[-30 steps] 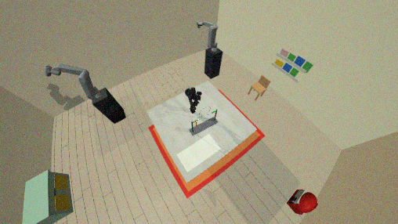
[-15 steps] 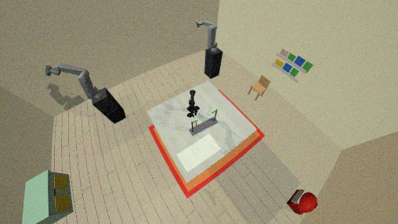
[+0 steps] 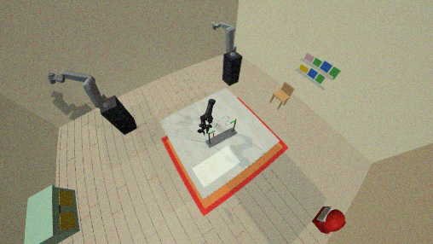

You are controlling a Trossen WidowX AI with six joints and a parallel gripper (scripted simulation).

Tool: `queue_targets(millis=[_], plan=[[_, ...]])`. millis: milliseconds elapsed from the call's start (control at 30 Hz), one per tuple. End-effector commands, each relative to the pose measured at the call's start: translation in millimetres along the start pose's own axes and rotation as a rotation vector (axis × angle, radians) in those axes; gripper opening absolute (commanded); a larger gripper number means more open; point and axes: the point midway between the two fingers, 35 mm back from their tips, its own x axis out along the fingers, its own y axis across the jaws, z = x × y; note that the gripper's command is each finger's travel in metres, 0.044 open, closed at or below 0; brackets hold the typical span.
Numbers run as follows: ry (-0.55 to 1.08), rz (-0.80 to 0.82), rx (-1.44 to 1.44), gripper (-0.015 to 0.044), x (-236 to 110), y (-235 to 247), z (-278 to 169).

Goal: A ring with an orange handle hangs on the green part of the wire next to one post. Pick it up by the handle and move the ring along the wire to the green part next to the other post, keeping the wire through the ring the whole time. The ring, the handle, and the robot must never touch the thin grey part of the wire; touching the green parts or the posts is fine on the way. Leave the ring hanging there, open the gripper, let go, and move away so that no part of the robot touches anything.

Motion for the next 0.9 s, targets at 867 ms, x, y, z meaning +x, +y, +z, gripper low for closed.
queue_targets(millis=[867], plan=[[0.251,0.3,-0.25,0.016,-101.7,-34.5,-167.7]])
